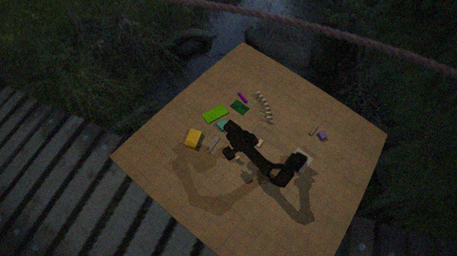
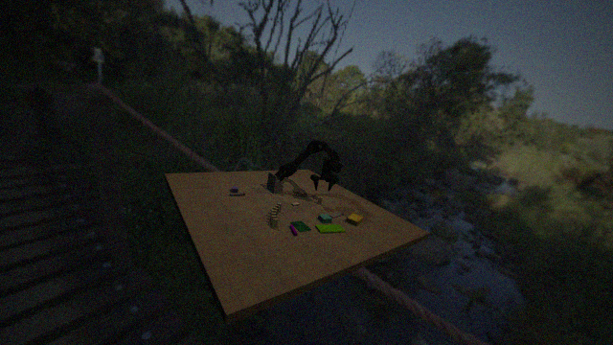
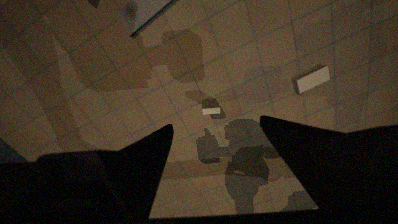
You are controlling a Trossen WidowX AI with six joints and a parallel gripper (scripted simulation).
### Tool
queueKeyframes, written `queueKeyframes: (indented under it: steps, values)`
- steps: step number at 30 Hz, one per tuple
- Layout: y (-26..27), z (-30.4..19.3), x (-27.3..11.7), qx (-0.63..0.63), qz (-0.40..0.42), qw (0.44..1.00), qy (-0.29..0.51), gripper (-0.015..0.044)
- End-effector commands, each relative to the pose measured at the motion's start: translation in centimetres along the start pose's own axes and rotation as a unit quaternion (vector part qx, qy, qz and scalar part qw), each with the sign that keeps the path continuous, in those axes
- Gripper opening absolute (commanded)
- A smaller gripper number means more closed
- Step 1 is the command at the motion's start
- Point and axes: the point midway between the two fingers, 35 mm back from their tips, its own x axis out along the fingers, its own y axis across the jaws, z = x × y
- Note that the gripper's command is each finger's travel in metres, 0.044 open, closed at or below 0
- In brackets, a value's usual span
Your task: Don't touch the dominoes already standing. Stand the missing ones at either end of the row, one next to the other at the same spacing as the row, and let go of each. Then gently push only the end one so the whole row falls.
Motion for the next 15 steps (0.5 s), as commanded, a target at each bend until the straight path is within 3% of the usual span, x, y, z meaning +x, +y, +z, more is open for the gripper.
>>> queueKeyframes:
  steps: [1,6,15]
  values:
    - [0.0,-0.2,2.3,0.004,0.002,1.000,0.008,0.0440]
    - [0.1,-0.4,5.8,0.004,0.004,1.000,0.009,0.0440]
    - [0.1,-0.5,6.7,0.004,0.004,1.000,0.009,0.0440]
